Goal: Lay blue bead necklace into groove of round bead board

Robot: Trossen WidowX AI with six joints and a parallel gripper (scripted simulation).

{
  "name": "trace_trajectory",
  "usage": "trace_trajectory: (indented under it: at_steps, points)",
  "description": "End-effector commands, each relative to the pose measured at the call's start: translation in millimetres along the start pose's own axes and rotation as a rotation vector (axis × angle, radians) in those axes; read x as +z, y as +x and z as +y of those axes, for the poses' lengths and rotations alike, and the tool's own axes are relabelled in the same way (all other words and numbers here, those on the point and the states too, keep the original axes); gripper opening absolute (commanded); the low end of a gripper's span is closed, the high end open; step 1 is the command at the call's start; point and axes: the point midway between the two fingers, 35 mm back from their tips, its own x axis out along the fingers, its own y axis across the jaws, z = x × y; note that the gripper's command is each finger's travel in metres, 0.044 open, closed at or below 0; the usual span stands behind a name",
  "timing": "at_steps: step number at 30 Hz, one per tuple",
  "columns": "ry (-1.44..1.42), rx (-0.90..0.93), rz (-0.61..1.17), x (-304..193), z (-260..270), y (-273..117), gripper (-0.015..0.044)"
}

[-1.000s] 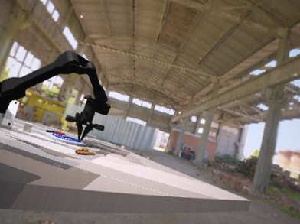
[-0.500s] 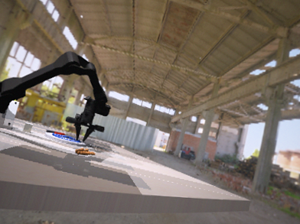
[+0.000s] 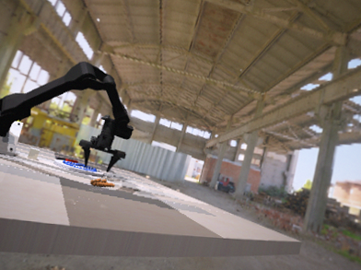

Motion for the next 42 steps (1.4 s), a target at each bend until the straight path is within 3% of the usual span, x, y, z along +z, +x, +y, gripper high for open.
trace_trajectory:
  at_steps: [1, 13, 25, 42]
  points:
    - [0.005, 0.000, -0.002, 0, 0, -1, 0.0440]
    - [0.005, 0.000, -0.002, 0, 0, -1, 0.0440]
    - [0.664, 0.004, -0.005, 32, 65, -32, 0.0125]
    - [0.705, 0.004, -0.003, 33, 70, -19, 0.0120]
